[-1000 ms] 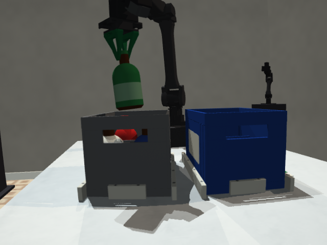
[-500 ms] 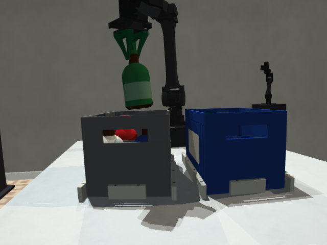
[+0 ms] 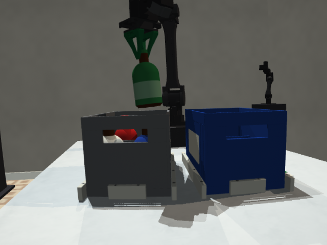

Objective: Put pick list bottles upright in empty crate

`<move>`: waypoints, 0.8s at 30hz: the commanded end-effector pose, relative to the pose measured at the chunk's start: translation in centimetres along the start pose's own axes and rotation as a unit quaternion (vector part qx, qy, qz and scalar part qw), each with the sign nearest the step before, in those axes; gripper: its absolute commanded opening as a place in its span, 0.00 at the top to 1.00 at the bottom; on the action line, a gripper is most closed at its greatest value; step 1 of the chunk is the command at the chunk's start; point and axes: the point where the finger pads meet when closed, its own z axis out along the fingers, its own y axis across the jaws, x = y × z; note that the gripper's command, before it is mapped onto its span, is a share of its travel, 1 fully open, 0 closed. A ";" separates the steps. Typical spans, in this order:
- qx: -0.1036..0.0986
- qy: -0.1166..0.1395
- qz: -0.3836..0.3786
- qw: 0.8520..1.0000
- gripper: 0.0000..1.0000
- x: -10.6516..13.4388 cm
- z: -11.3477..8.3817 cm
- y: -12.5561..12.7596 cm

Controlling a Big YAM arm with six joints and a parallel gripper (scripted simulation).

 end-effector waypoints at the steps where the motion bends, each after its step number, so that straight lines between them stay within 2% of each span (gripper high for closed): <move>1: 0.047 -0.031 0.004 0.998 1.00 -0.6 -5.0 1.2; 2: 0.059 -0.039 0.004 0.997 1.00 -1.0 -6.2 0.9; 3: 0.060 -0.041 0.004 0.997 1.00 -1.2 -6.2 1.0; 4: 0.058 -0.039 0.004 0.998 1.00 -1.2 -5.9 1.3; 5: 0.045 -0.031 0.004 0.999 1.00 -1.0 -4.6 1.9; 6: 0.039 -0.026 0.004 0.999 1.00 -0.8 -4.2 2.4; 8: 0.056 -0.039 0.004 0.998 1.00 -1.5 -6.2 2.1; 11: 0.059 -0.041 0.004 0.997 1.00 -1.7 -6.2 2.1; 13: 0.043 -0.029 0.004 0.999 1.00 -1.4 -4.5 3.1; 14: 0.043 -0.030 0.004 0.999 1.00 -1.5 -4.5 3.3; 16: 0.058 -0.041 0.004 0.997 1.00 -2.0 -6.1 3.1; 17: 0.058 -0.042 0.004 0.997 1.00 -2.2 -6.1 3.3; 19: 0.040 -0.028 0.004 0.999 1.00 -1.8 -4.2 4.3; 20: 0.040 -0.028 0.004 0.999 1.00 -1.8 -4.4 4.5; 21: 0.052 -0.038 0.004 0.998 1.00 -2.3 -5.8 4.2; 22: 0.056 -0.041 0.004 0.998 1.00 -2.5 -6.1 4.2; 24: 0.054 -0.040 0.004 0.998 1.00 -2.6 -5.6 4.7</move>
